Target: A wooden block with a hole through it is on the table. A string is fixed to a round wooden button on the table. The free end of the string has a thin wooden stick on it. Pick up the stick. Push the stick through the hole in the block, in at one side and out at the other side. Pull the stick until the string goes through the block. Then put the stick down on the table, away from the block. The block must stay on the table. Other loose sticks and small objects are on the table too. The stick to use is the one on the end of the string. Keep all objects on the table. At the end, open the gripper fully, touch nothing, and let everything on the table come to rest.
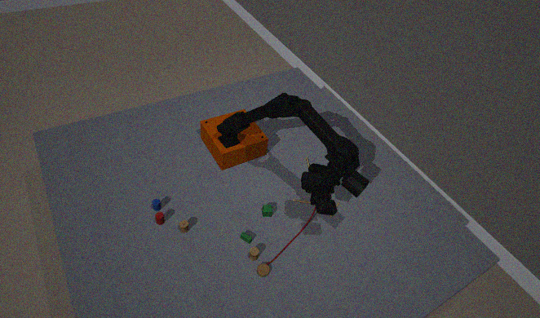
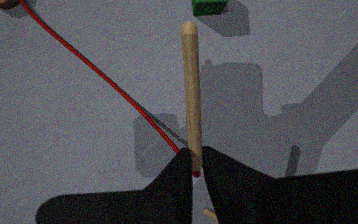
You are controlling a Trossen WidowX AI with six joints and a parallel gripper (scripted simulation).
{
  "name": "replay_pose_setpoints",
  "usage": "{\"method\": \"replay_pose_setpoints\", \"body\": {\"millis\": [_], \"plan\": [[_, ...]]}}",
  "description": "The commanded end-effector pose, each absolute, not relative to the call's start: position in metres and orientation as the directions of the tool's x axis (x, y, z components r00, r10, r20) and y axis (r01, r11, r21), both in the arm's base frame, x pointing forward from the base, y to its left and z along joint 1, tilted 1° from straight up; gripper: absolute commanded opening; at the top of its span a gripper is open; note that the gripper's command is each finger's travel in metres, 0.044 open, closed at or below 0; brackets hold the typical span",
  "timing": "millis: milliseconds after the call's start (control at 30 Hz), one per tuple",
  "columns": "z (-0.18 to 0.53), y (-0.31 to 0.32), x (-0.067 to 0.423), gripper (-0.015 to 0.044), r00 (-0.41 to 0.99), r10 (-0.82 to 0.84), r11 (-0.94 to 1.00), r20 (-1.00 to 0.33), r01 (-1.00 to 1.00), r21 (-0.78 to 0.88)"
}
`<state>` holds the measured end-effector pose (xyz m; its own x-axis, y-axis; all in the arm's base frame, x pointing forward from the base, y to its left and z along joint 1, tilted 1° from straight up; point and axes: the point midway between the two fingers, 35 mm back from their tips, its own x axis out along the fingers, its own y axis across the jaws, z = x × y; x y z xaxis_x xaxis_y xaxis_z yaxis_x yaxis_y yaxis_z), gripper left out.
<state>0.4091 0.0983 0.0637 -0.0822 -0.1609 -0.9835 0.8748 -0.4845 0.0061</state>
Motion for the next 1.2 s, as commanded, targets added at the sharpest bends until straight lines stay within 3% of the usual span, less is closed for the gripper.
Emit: {"method": "replay_pose_setpoints", "body": {"millis": [0,1167], "plan": [[0.060,0.095,0.409,0.0000,-0.075,-0.140,-0.483,-0.987,0.876,0.002],[0.017,0.077,0.407,0.0000,0.020,0.003,-0.467,-1.000,0.884,0.016]]}}
